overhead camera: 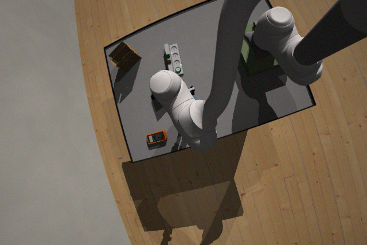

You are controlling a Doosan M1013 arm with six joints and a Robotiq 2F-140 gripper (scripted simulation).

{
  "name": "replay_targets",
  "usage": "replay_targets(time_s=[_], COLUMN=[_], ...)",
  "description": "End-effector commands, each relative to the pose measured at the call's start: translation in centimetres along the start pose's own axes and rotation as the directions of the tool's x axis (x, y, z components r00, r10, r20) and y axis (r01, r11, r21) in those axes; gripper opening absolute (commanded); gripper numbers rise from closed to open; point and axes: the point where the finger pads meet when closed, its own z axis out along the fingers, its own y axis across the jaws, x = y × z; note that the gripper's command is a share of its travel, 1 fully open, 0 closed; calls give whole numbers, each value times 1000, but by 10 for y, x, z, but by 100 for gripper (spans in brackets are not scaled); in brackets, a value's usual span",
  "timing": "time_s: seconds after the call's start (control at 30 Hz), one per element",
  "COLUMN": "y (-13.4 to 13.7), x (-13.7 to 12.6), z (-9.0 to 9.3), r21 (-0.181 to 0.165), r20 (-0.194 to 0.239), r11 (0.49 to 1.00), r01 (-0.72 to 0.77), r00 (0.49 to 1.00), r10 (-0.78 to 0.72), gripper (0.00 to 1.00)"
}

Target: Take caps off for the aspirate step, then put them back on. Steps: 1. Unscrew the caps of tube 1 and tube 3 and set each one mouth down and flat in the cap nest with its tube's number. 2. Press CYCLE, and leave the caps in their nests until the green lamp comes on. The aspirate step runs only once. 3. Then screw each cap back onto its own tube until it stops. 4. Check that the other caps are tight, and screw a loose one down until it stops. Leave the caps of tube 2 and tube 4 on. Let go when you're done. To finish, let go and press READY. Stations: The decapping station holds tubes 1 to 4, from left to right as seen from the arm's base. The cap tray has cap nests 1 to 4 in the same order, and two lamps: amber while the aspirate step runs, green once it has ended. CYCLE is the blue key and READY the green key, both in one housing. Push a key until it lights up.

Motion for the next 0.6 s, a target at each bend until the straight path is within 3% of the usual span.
replay_targets(time_s=[0.0,0.23,0.3,0.47,0.57], y=[1,1,1,1,1], x=[0,0,0,0,0], z=[-1,-1,-1,-1,-1], r21=[-2,-6,-6,-8,-8], r20=[-11,-10,-10,-8,-8], r11=[981,855,855,703,703], r01=[193,518,518,711,711], r00=[981,855,855,703,703], r10=[-193,-518,-518,-711,-711], gripper=[30,30,30,30,30])
